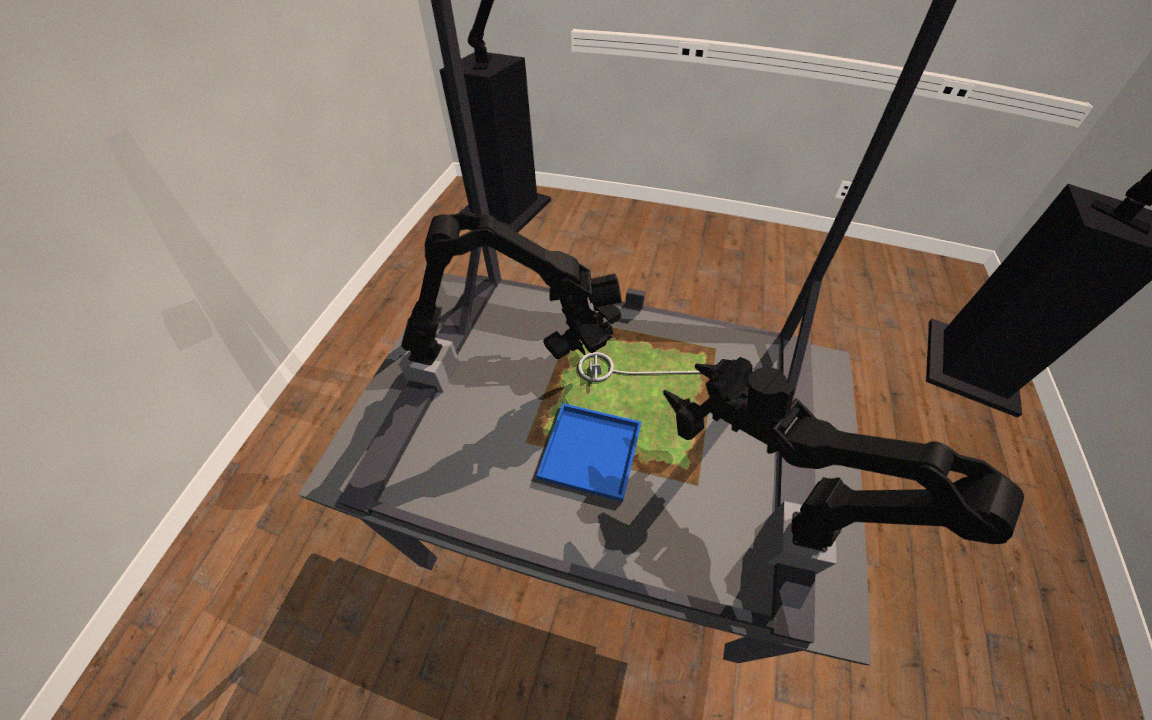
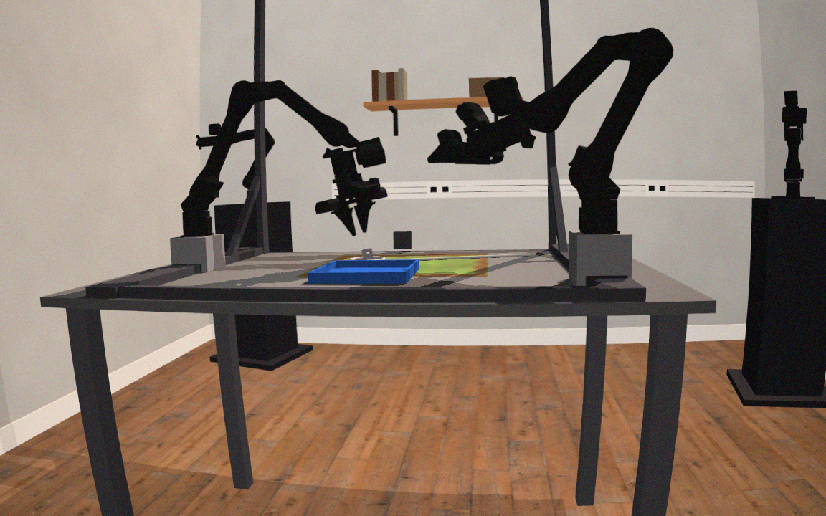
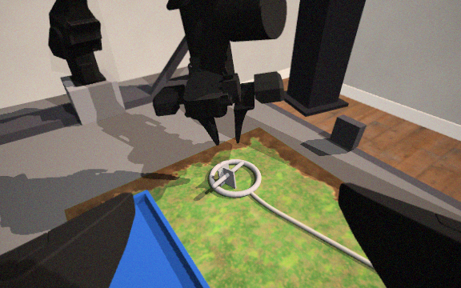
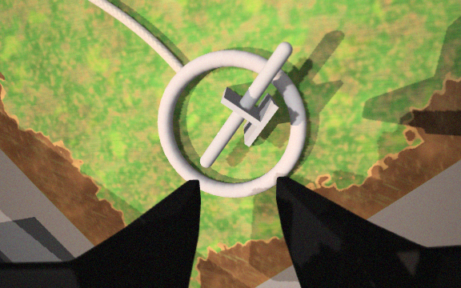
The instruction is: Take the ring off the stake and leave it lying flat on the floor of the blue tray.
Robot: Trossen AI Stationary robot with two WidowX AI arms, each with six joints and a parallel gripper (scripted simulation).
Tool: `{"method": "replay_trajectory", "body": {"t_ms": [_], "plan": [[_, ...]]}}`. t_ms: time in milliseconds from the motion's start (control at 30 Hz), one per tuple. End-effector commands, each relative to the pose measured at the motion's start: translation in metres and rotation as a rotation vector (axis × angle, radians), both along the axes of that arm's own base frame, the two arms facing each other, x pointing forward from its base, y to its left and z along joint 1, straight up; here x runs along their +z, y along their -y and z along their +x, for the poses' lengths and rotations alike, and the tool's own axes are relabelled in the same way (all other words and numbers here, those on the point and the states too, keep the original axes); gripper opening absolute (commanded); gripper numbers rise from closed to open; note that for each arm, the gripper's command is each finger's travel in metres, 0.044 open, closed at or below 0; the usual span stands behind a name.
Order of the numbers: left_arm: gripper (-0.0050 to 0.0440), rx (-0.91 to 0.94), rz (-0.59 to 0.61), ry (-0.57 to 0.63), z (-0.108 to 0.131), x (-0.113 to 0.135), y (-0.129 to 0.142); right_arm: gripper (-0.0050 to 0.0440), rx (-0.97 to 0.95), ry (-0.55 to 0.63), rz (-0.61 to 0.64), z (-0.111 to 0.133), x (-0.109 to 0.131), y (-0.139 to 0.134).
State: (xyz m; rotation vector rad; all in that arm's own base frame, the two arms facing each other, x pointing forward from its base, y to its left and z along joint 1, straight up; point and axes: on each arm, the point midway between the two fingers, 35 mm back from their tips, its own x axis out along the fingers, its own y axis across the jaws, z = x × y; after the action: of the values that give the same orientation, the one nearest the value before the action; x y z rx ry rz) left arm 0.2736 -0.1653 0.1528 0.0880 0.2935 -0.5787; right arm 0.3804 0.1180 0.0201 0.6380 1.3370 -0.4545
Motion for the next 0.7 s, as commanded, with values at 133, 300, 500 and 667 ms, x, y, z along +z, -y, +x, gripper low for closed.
{"method": "replay_trajectory", "body": {"t_ms": [133, 300, 500, 667], "plan": [[0.0440, 0.003, -0.009, 0.016, 0.002, 0.007, 0.001, 0.0147, -0.343, -0.043, 0.043, 0.006, -0.006, -0.006], [0.0440, 0.003, -0.009, 0.016, 0.002, 0.007, 0.001, 0.0147, -0.521, -0.109, 0.045, 0.000, -0.022, -0.002], [0.0440, 0.003, -0.009, 0.016, 0.002, 0.007, 0.001, 0.0147, -0.623, -0.183, 0.022, -0.010, -0.038, 0.004], [0.0440, 0.003, -0.009, 0.016, 0.002, 0.007, 0.001, 0.0147, -0.621, -0.183, 0.021, -0.011, -0.038, 0.003]]}}
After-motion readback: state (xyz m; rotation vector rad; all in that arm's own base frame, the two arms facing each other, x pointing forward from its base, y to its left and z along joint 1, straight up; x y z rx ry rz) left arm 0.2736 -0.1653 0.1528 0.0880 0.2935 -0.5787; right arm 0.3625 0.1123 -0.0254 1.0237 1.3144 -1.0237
